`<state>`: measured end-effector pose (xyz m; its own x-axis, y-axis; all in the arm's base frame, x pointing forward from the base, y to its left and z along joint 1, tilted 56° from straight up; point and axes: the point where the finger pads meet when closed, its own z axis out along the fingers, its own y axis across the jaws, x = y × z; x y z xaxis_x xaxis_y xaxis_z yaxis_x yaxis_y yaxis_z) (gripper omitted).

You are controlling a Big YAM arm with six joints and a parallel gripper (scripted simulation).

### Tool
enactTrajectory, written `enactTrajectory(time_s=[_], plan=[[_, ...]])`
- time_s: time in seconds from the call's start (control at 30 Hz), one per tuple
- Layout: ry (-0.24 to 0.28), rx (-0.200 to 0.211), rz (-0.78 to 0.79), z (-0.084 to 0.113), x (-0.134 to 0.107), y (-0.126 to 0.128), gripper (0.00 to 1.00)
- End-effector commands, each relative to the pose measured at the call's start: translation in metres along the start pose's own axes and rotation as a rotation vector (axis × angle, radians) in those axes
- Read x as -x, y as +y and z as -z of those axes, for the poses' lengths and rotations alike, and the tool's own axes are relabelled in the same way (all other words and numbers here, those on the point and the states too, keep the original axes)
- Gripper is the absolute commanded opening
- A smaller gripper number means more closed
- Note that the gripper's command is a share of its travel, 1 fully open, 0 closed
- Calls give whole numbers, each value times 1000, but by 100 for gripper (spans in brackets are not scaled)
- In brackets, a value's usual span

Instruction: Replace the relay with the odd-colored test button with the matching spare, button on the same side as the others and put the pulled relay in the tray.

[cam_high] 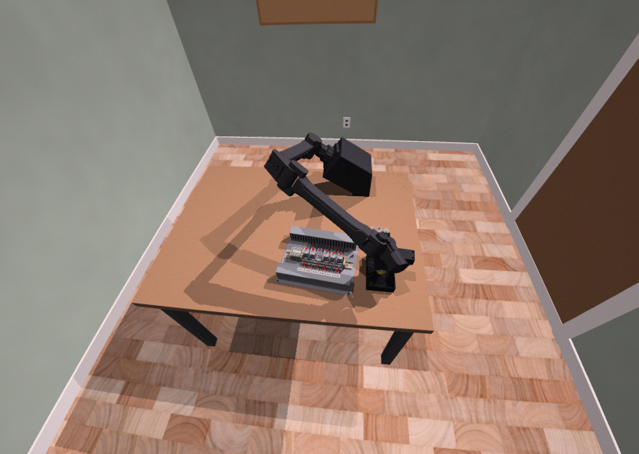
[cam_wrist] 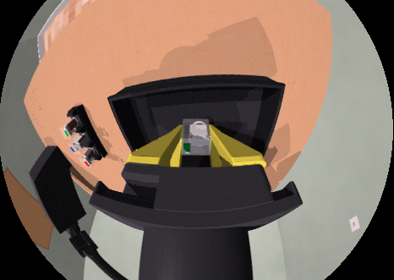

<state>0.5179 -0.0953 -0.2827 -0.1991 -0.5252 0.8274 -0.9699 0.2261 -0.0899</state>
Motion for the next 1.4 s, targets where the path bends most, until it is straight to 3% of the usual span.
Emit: enactTrajectory(time_s=[0.0,1.37], plan=[[-13,-7,-46,3,-13,-22,0],[-11,-3,-51,7,-15,-24,0]])
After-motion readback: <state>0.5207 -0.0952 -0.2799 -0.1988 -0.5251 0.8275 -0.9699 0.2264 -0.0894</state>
